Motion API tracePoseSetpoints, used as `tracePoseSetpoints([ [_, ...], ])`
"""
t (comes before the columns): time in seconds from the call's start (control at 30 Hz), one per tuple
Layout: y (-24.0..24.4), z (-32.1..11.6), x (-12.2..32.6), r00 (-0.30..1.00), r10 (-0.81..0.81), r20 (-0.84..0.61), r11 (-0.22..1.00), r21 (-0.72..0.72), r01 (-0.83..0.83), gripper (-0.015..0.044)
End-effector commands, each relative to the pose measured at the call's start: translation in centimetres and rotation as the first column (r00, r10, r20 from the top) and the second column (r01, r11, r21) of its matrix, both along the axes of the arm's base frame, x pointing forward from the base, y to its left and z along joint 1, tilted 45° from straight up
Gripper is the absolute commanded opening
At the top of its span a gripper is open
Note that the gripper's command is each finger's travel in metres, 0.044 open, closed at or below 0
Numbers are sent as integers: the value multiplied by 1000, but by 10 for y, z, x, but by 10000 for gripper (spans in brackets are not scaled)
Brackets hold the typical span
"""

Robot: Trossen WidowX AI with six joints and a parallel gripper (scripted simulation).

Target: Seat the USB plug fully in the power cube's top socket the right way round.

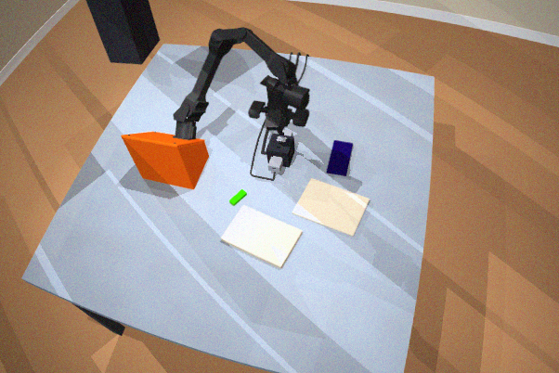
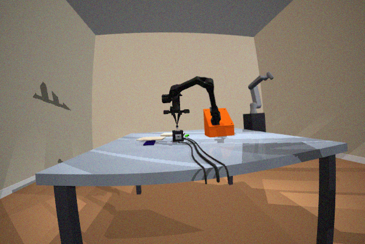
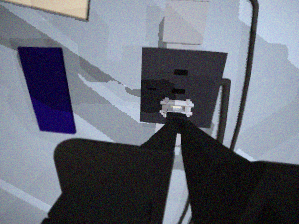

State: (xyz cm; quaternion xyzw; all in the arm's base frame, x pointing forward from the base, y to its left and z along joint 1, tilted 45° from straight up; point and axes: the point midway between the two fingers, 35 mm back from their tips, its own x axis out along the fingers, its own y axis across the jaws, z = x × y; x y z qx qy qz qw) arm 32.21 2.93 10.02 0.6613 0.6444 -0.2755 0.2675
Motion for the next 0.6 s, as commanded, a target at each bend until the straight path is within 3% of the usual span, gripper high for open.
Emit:
tracePoseSetpoints([
  [0.0, -3, 2, 1, 1000, 5, 5, 1000, -5, -5, 0],
  [0.57, -6, 6, 0, 996, 60, 61, 998, -5, -60, 0],
])
